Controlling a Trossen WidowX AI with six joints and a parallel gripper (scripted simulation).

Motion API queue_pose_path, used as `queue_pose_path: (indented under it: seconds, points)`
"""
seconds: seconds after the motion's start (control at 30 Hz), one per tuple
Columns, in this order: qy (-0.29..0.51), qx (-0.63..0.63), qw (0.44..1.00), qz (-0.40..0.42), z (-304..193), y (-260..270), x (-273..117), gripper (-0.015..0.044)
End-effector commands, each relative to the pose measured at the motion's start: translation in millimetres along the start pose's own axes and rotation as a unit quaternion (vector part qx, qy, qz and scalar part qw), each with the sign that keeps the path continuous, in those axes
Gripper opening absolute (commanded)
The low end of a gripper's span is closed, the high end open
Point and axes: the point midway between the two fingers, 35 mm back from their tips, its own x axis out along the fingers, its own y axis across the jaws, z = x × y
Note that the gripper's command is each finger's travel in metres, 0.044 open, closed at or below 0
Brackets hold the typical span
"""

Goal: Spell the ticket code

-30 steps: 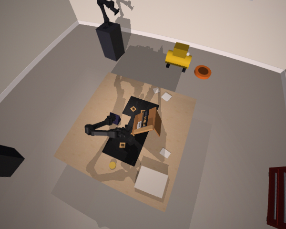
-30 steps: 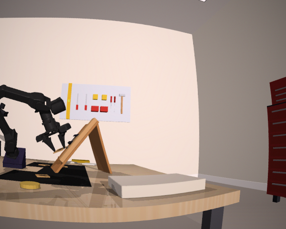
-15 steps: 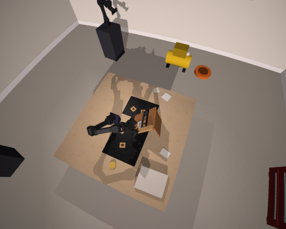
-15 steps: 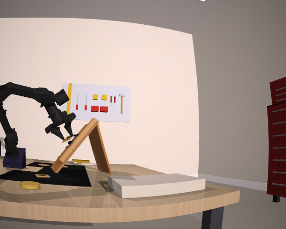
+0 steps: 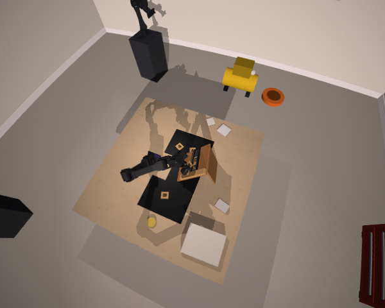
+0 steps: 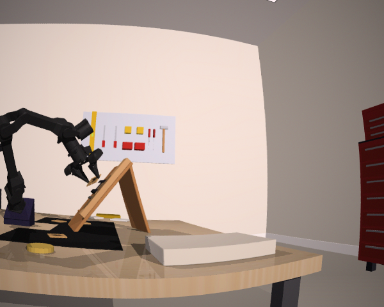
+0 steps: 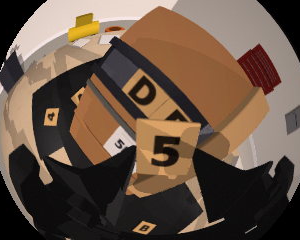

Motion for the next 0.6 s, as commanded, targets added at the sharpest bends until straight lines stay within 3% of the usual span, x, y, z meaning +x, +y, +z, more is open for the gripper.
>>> queue_pose_path:
  seconds: [0.0, 0.57]
  points:
    - [0.004, 0.014, 1.0, -0.004, 10, 4, 3, 0.0]
    - [0.006, 0.143, 0.989, -0.033, 87, 54, 19, 0.0]
